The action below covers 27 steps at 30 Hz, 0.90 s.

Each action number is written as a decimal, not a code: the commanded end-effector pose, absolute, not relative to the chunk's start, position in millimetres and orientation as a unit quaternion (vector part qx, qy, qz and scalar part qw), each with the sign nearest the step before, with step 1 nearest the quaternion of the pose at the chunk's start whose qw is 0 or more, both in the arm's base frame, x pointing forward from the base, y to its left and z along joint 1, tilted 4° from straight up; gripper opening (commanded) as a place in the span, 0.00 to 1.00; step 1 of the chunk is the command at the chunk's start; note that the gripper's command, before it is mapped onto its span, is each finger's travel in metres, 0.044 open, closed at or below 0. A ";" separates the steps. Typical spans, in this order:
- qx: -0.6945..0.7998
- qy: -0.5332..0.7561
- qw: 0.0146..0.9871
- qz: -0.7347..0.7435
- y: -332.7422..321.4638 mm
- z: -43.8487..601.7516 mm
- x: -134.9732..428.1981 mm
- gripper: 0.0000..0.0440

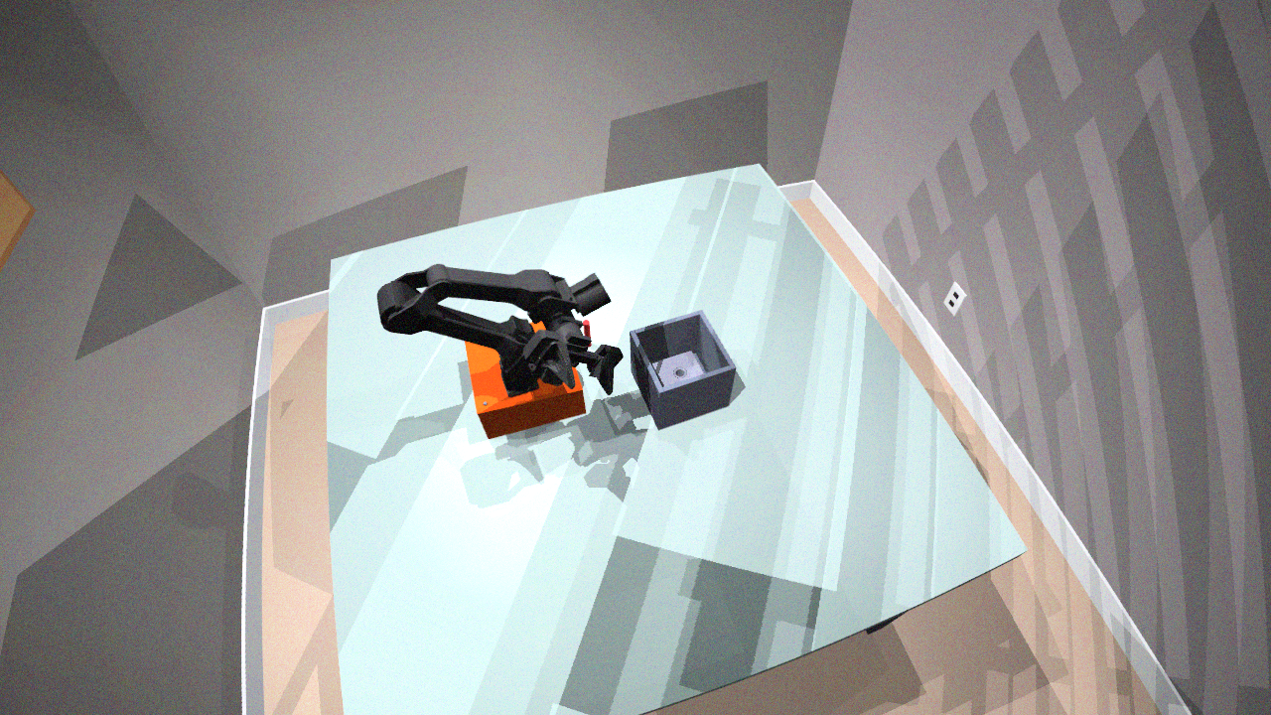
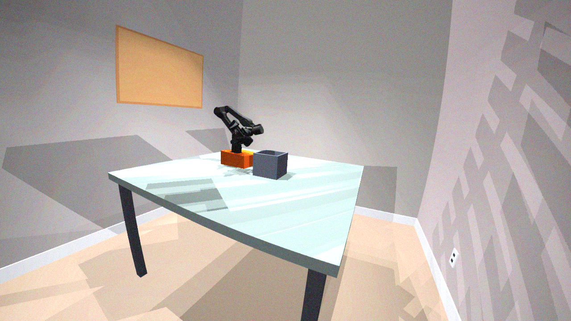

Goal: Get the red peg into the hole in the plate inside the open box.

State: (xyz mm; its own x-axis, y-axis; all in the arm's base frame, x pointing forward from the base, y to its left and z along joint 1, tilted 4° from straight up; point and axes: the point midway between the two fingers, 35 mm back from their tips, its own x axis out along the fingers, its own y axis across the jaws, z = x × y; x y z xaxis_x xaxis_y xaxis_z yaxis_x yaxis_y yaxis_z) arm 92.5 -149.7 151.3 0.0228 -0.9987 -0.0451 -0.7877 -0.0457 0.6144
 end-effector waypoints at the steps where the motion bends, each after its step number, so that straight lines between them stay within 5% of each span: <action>1: 0.685 -0.659 0.204 -0.233 -149.9 152.8 93.6 0.94; 3: 0.693 -0.666 0.177 -0.213 -150.2 156.4 95.9 1.00; 27: 0.705 -0.692 -0.148 0.044 -154.9 194.8 111.0 1.00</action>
